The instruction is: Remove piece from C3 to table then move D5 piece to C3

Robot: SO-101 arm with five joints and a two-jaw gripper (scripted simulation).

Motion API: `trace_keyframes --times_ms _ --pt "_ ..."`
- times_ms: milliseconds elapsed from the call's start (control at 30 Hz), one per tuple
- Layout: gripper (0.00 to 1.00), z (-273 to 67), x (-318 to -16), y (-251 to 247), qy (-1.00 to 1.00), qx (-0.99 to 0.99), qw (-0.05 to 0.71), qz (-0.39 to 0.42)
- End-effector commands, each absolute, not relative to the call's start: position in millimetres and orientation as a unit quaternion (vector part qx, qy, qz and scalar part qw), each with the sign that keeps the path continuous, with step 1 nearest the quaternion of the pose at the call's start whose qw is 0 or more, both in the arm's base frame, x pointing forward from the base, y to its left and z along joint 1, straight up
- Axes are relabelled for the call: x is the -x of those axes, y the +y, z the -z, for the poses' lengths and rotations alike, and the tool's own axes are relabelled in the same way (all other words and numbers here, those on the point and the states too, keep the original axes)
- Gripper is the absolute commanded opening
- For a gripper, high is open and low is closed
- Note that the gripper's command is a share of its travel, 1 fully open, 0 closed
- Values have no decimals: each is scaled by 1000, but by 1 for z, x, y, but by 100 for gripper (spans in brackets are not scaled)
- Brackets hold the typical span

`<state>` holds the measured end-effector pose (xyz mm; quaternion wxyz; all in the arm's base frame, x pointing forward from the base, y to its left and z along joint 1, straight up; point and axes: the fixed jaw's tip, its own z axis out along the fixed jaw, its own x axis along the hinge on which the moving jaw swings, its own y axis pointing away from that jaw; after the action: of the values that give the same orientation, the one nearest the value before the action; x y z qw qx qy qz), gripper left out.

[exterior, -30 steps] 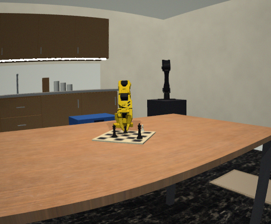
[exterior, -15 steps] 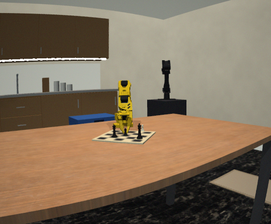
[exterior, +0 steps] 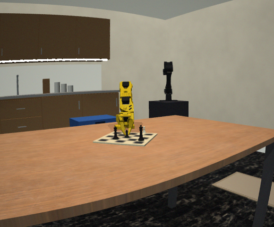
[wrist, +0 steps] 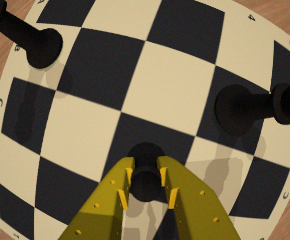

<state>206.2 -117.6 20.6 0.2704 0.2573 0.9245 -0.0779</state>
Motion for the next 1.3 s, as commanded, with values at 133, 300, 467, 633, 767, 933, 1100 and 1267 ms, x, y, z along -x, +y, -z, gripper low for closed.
trace_keyframes --times_ms 133,300,467,633,767,933,1100,1267 --pt "7 -15 -204 -113 929 -251 260 74" --pt "9 -15 -204 -113 929 -251 260 74" --pt "9 -15 -204 -113 929 -251 260 74" --pt "9 -15 -204 -113 930 -251 260 73" --pt "9 -15 -205 -111 930 -250 261 71" --pt "9 -15 -206 -110 930 -250 261 70" --pt "9 -15 -205 -110 930 -251 261 70" --pt "9 -15 -203 -110 929 -252 261 71"
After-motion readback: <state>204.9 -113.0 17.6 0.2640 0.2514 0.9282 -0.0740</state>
